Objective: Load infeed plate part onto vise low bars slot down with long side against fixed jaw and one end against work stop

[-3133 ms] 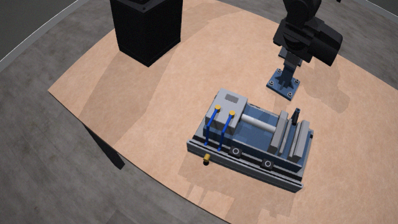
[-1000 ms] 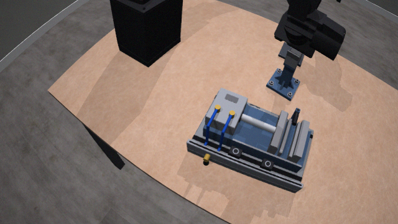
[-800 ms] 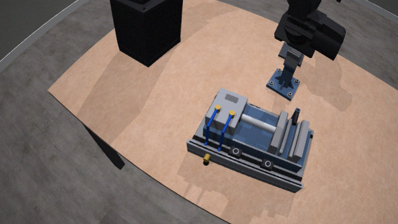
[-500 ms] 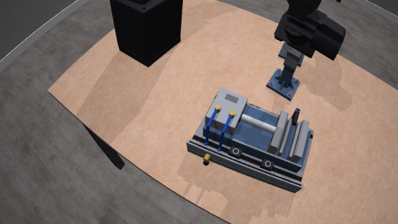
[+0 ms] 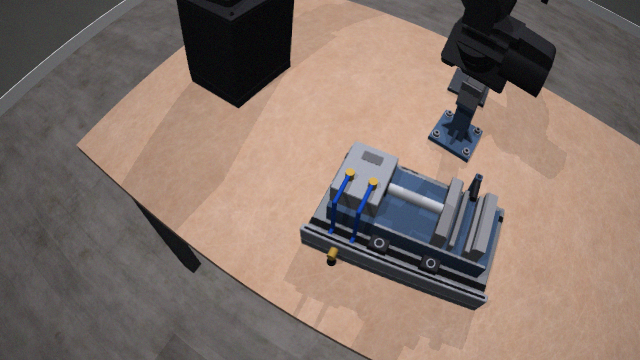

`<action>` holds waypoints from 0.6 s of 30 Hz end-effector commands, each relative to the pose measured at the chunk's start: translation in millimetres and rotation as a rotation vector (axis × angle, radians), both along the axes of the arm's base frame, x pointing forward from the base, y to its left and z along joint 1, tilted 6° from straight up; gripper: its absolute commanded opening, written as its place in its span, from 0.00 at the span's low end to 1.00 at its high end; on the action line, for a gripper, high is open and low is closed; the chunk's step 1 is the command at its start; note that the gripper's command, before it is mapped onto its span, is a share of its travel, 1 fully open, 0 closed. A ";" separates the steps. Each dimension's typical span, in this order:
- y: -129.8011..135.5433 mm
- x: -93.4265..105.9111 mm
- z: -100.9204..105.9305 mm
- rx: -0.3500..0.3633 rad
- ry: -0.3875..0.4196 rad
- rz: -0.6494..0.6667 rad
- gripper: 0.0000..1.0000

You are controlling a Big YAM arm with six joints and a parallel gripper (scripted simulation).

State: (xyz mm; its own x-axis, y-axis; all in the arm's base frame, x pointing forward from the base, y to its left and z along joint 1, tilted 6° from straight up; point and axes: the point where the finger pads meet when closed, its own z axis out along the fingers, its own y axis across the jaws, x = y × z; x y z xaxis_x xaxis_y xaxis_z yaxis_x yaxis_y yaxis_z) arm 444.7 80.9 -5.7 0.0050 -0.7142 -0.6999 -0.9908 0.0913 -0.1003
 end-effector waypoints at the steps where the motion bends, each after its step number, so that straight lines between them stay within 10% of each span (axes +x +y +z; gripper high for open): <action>1: -3.4 10.1 17.1 -0.004 -0.040 -0.004 0.00; 18: 3.8 5.3 11.2 -0.046 -0.030 -0.003 0.00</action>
